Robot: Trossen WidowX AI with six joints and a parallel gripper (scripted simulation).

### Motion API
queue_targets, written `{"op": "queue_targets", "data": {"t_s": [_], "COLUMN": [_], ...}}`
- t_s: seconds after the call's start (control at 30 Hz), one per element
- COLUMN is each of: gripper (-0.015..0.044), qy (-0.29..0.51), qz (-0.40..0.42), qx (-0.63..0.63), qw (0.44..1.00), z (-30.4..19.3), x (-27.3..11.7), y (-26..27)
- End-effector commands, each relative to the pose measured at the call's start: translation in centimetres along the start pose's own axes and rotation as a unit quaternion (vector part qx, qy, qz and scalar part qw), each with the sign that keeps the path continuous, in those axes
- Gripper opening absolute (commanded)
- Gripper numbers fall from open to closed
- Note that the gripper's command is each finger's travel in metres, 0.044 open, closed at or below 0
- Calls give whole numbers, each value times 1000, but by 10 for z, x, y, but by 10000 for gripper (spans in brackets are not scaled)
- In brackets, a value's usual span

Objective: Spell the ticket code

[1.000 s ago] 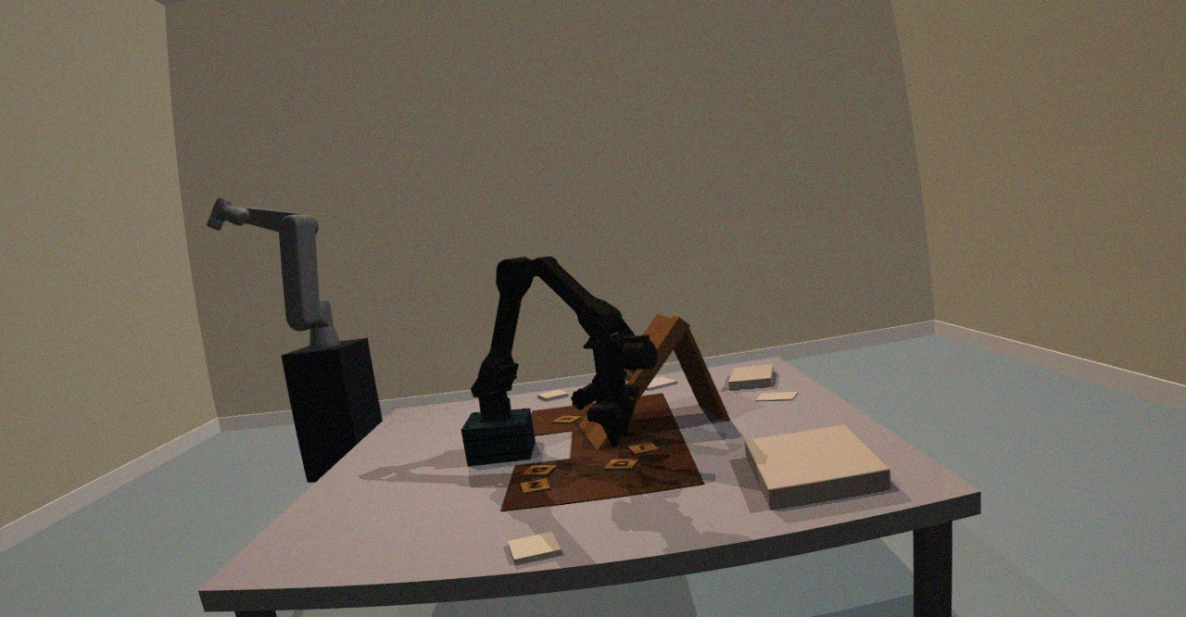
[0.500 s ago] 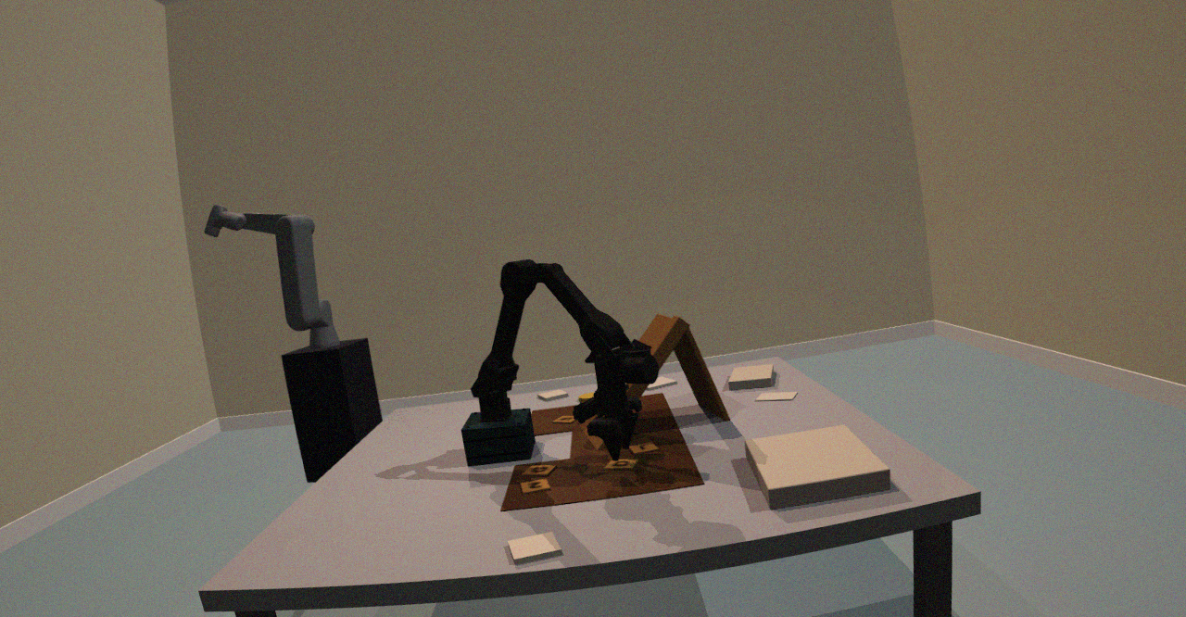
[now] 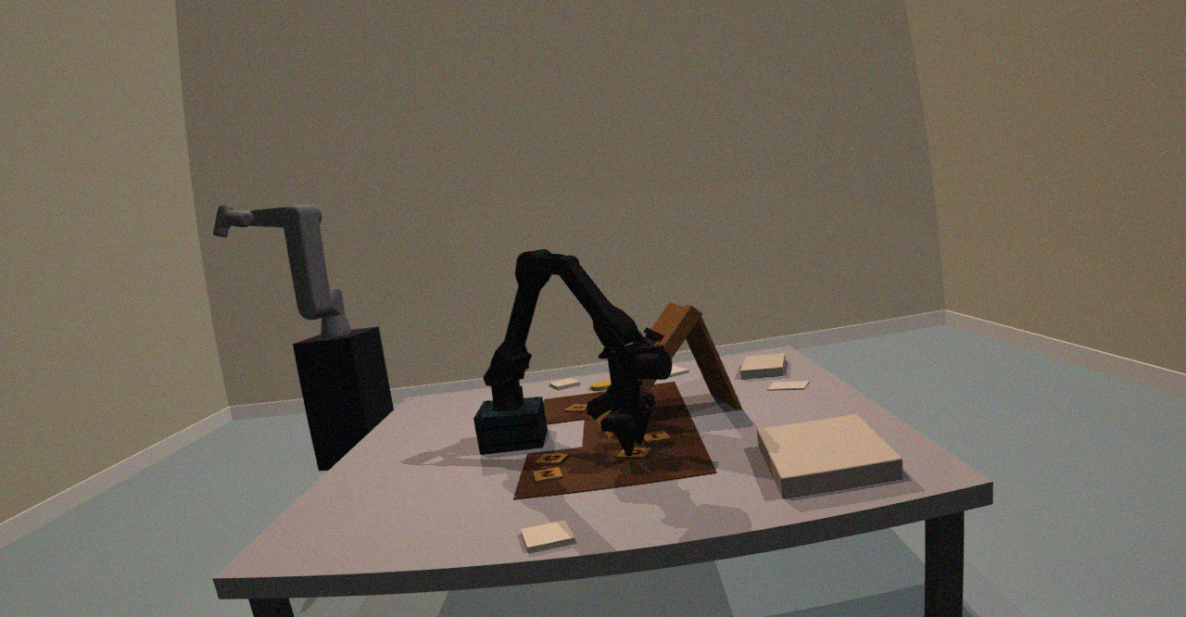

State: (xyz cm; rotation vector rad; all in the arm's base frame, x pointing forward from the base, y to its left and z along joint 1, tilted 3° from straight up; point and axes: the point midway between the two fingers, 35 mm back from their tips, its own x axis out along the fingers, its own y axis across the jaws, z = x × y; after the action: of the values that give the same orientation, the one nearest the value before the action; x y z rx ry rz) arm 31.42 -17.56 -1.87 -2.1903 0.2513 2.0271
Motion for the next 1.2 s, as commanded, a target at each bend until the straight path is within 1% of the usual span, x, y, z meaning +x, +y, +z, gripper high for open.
{"op": "queue_targets", "data": {"t_s": [0.0,0.4,0.43,0.83,1.13,1.17], "gripper": [340,340,314,234,0,0], "qy": [-3,-3,-3,-3,-3,-3], "qz": [1,1,1,1,1,1], "qx": [2,2,2,2,2,2], "qw": [1000,1000,1000,1000,1000,1000], "z": [2,2,2,2,3,3], "x": [7,8,8,8,3,2], "y": [0,0,0,-1,-1,-1]}}
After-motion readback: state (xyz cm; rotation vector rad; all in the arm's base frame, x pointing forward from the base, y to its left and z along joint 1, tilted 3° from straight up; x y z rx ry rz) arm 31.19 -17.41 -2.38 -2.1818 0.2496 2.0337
